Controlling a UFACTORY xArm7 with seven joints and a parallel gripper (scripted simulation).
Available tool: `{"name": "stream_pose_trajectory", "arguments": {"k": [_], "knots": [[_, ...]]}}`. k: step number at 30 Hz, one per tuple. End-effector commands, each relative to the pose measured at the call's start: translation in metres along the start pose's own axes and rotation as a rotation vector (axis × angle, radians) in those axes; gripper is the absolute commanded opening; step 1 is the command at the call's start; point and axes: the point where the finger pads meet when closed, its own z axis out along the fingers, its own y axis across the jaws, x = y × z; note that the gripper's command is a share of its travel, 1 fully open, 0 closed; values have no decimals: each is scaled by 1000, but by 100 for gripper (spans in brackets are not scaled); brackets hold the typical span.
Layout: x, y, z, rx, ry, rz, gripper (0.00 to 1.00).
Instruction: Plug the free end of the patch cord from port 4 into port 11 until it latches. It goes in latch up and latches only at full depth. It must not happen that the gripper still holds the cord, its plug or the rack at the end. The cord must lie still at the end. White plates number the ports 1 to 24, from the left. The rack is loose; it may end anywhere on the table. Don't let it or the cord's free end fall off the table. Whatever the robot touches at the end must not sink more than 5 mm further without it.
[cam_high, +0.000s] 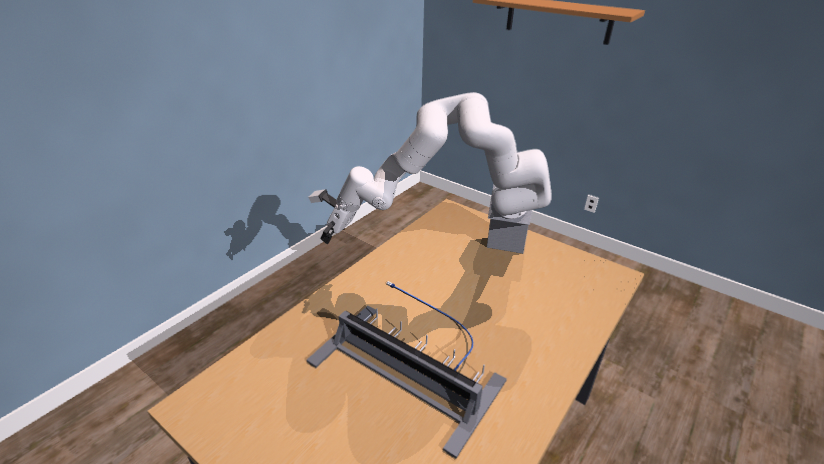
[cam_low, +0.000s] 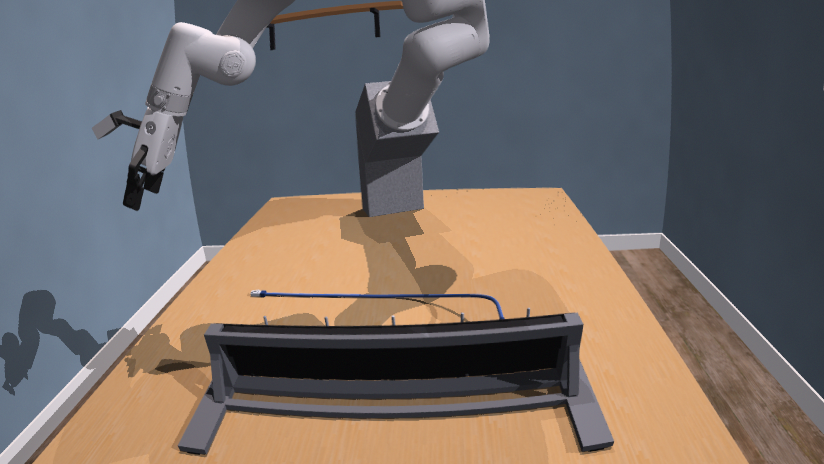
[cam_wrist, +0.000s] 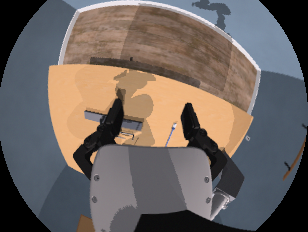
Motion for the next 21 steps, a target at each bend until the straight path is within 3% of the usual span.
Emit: {"name": "stream_pose_trajectory", "arguments": {"k": [1, 2, 14, 15, 21], "knots": [[2, 1, 0, 0, 2, 2, 100], [-30, 26, 17, -10, -75, 40, 100], [-39, 32, 22, -13, -96, 50, 100], [-74, 53, 36, -22, -173, 84, 100], [-80, 56, 38, -23, -186, 90, 100]]}}
